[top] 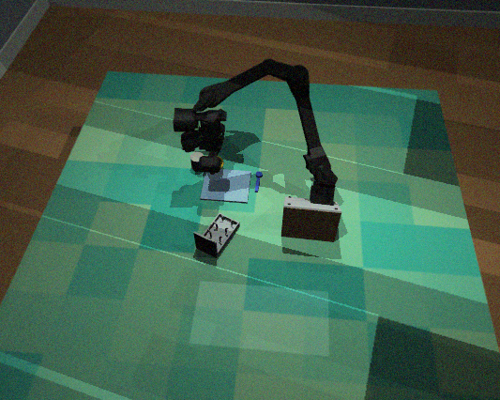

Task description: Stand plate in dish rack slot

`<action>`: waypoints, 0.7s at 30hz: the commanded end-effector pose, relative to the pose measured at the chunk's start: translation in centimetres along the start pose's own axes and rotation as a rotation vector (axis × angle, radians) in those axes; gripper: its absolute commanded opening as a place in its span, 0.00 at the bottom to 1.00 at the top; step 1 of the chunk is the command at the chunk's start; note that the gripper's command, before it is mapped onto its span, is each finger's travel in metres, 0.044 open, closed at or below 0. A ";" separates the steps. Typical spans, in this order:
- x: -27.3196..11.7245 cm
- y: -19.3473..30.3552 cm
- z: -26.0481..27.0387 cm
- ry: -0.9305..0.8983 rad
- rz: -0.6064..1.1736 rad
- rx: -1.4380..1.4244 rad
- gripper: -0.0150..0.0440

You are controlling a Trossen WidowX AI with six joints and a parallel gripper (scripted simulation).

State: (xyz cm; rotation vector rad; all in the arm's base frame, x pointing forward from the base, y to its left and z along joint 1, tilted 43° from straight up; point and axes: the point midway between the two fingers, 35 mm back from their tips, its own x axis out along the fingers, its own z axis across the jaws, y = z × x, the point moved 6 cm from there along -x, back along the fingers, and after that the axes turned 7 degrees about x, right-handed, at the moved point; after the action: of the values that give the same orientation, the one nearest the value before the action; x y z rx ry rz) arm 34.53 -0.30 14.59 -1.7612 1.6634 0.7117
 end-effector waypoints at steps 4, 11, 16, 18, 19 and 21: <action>-3.5 -0.3 0.2 -0.008 -0.016 -0.017 0.25; -6.5 -0.4 0.2 -0.008 -0.025 -0.035 0.25; -8.6 -0.3 0.2 -0.006 -0.032 -0.047 0.25; -9.3 -0.3 0.2 -0.006 -0.035 -0.052 0.25; -9.7 -0.3 0.1 -0.005 -0.036 -0.054 0.25; -10.5 -0.2 0.1 -0.005 -0.039 -0.059 0.25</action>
State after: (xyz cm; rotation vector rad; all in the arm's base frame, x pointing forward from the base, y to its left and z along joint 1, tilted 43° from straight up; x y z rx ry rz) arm 34.17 5.88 21.45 -1.8195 1.6273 0.7478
